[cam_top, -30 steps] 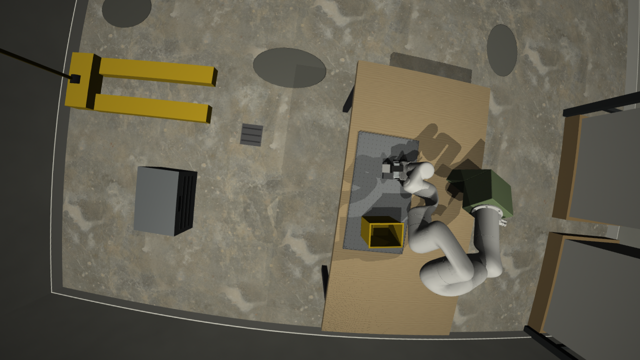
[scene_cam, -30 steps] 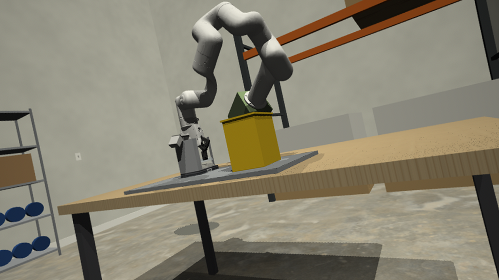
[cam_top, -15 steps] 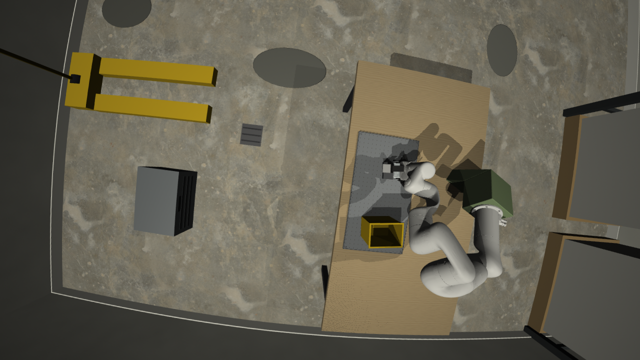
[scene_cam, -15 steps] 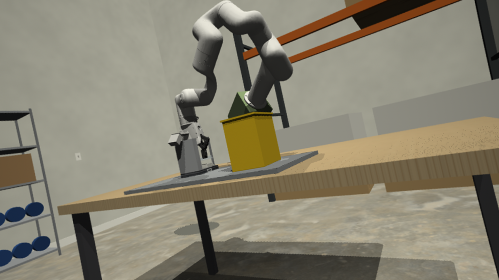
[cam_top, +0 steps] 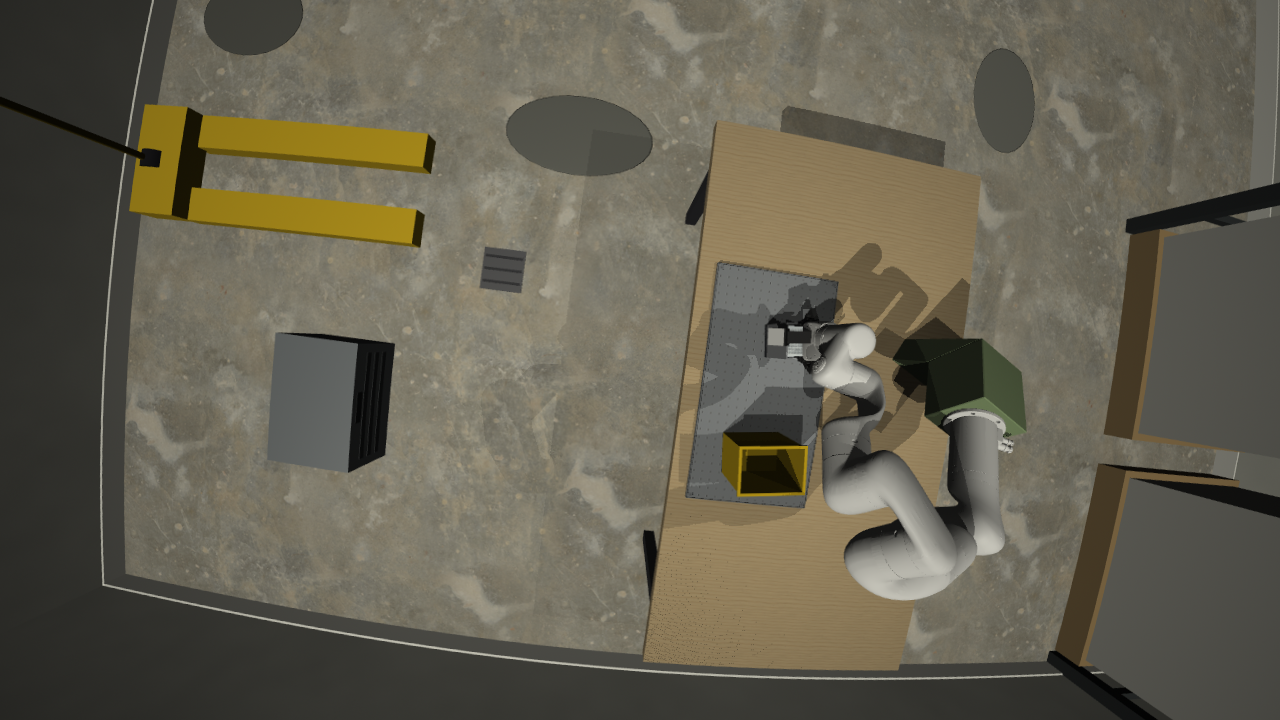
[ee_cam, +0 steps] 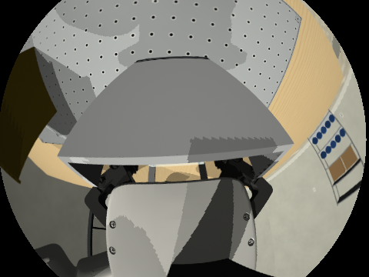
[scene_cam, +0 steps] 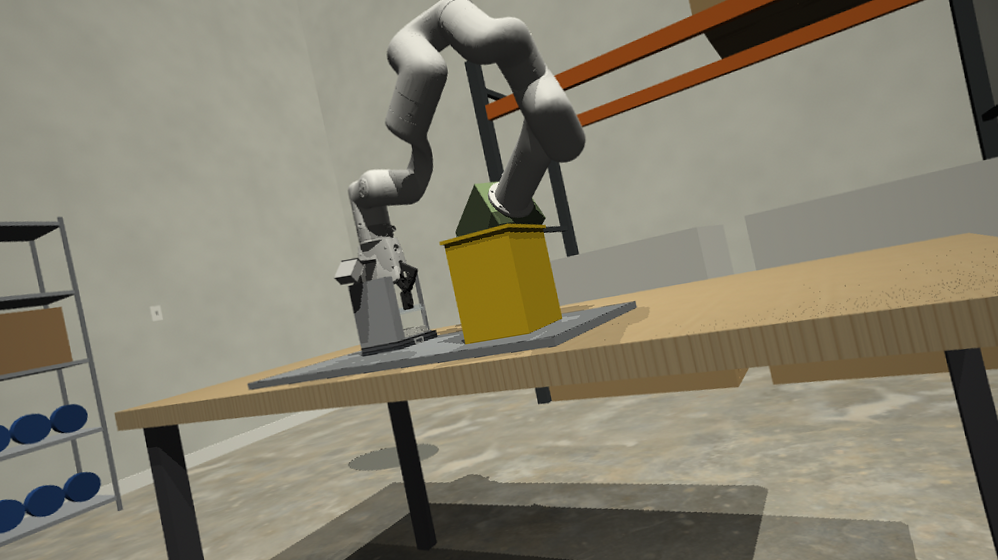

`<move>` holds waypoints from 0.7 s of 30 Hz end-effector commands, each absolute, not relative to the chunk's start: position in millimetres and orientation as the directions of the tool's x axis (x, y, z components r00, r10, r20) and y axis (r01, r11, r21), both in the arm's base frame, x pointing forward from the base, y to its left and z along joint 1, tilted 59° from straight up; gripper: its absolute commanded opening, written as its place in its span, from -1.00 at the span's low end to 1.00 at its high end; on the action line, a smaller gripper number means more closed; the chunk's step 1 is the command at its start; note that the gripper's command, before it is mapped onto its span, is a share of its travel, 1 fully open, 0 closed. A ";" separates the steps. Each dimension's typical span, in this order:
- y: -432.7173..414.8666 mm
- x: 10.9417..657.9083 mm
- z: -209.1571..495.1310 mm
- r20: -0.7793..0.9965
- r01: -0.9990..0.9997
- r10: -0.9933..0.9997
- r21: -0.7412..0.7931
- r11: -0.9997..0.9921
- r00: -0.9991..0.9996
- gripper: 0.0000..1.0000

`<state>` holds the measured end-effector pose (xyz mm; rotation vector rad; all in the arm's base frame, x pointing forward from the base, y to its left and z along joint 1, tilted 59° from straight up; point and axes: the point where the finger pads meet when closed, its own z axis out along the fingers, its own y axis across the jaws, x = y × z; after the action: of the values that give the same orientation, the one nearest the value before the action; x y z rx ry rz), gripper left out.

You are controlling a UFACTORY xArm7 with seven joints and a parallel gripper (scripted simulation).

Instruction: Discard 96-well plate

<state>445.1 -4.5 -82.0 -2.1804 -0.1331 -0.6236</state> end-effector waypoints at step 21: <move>-35.3 431.0 -62.8 0.479 0.300 -0.119 -0.705 -0.643 0.870 -1.00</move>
<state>433.1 -28.3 -65.8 -2.1808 -0.1329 -0.6239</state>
